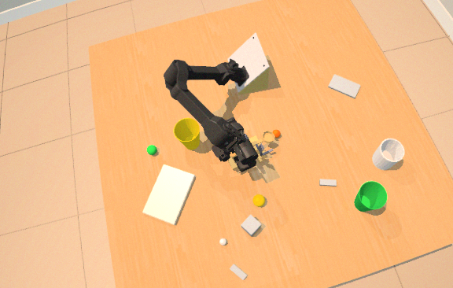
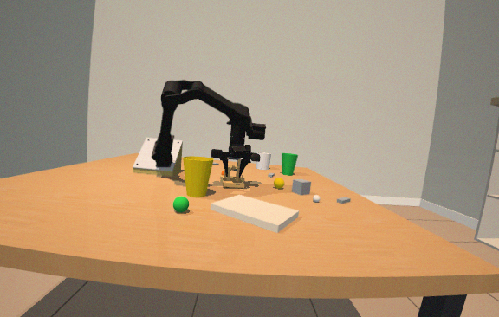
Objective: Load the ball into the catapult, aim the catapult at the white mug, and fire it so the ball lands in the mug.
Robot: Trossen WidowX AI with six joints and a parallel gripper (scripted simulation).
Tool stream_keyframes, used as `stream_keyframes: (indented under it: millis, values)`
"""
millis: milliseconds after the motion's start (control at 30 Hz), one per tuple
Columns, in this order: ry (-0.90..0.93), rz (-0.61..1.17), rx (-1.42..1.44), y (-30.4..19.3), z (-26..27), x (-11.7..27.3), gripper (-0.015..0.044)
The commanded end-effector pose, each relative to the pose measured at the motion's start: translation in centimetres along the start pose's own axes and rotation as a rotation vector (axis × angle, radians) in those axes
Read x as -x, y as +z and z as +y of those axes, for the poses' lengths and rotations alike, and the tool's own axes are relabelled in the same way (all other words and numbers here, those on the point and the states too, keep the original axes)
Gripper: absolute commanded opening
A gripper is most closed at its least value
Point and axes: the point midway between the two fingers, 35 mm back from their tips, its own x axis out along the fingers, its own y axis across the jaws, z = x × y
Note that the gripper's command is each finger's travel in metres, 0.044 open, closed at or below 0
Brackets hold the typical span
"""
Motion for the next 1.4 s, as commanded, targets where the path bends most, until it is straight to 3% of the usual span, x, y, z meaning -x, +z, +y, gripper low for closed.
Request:
stream_keyframes:
  millis: [0, 233, 567, 933, 1367]
  values:
    - [0.023, 0.003, 0.0, -0.1, 0.3, 4.3, 0.0]
    - [0.029, 0.012, 0.049, -2.1, 1.1, 4.8, 0.0]
    - [0.048, 0.041, 0.372, -16.1, 3.3, 5.8, 0.0]
    - [0.033, 0.008, 0.689, -30.6, 0.8, 4.7, 0.0]
    - [0.033, 0.007, 0.693, -31.6, 1.4, 4.5, 0.0]
